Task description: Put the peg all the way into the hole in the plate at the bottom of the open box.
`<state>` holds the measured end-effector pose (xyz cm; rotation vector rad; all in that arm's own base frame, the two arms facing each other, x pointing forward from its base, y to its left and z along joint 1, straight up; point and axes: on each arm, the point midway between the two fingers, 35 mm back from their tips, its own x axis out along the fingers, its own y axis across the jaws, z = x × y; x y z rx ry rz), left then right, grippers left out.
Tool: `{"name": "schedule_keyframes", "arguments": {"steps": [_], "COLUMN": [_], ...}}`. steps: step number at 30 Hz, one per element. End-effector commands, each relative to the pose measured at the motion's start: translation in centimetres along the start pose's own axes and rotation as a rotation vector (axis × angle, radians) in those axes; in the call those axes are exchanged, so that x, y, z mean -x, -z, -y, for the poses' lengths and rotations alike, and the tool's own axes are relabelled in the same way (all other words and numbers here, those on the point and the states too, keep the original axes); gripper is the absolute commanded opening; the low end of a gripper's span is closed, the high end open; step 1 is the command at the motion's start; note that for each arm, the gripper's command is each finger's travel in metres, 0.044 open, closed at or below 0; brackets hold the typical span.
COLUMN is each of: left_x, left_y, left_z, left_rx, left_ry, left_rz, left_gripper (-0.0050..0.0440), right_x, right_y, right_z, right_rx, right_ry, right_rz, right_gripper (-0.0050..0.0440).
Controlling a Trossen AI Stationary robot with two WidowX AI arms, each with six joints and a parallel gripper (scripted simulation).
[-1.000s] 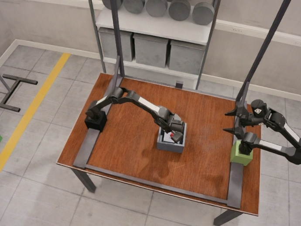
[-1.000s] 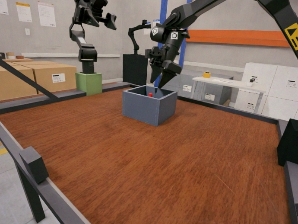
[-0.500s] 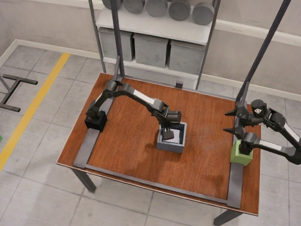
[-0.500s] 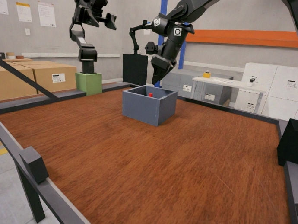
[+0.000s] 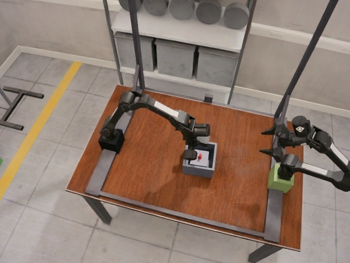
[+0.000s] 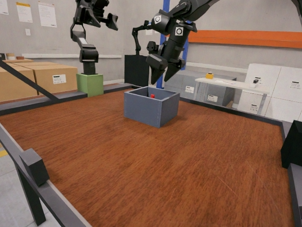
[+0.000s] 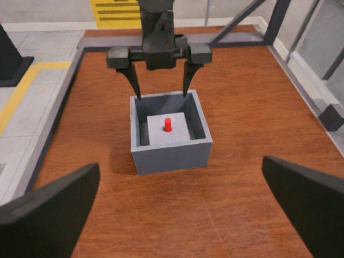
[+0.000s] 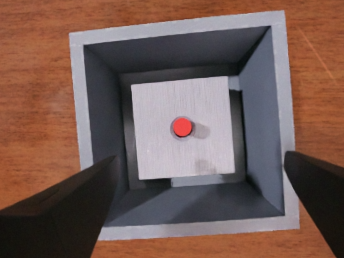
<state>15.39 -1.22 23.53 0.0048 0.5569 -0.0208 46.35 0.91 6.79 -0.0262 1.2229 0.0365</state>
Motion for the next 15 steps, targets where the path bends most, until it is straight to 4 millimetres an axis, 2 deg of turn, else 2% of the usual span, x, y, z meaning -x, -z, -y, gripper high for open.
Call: {"name": "schedule_keyframes", "arguments": {"steps": [1,15], "left_x": [0.19,0.19], "left_y": [-0.26,-0.26], "left_z": [-0.01,-0.01], "left_rx": [0.002,0.002], "left_ry": [0.001,0.001], "left_rz": [0.007,0.007], "left_gripper": [0.044,0.044], "right_x": [1.25,1.07], "right_y": [-0.63,-0.71], "right_z": [-0.01,0.0], "right_rx": [-0.007,-0.003], "right_ry": [0.003,0.001], "right_rz": [0.033,0.032], "right_gripper": [0.044,0.044]}}
